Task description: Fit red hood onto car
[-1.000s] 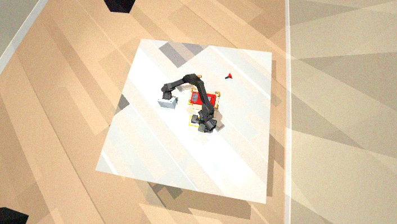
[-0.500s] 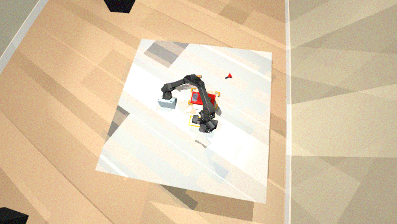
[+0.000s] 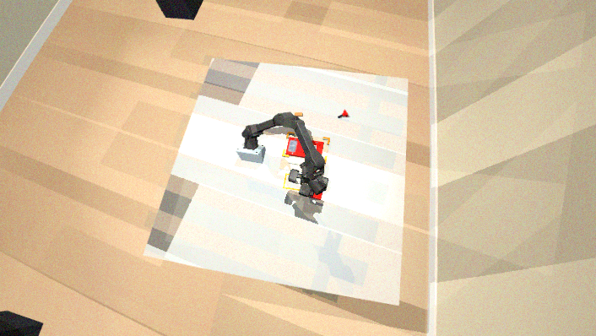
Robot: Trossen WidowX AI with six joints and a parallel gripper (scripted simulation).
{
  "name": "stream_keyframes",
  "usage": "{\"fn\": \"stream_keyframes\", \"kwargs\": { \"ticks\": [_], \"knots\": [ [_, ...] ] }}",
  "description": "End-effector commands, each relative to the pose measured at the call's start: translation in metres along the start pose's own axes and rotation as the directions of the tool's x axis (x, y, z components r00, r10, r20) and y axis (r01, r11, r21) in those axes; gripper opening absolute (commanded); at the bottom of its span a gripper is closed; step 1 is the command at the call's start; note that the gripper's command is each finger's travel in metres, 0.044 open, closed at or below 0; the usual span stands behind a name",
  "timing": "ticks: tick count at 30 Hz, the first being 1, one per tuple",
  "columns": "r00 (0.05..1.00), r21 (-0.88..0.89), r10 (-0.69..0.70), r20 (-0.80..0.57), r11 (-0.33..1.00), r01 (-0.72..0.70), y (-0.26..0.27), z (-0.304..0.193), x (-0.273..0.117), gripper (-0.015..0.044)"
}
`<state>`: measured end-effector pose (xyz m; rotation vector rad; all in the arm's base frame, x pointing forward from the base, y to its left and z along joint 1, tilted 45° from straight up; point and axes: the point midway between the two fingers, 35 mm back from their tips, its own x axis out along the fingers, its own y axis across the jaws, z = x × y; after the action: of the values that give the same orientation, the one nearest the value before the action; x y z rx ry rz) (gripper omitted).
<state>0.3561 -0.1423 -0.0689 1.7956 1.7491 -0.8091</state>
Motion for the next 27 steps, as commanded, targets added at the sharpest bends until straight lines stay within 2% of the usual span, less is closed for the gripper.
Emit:
{"fn": "stream_keyframes", "kwargs": {
  "ticks": [1, 24, 27],
  "knots": [
    [1.000, -0.005, 0.007, 0.009, 1.000, -0.007, -0.0030, 0.0016, -0.0308, 0.0000],
    [1.000, 0.002, 0.020, 0.009, 1.000, -0.020, -0.0016, 0.0027, -0.0280, 0.0000],
    [1.000, -0.110, 0.020, 0.009, 0.994, -0.019, 0.0000, 0.0025, -0.0265, 0.0079]
  ]
}}
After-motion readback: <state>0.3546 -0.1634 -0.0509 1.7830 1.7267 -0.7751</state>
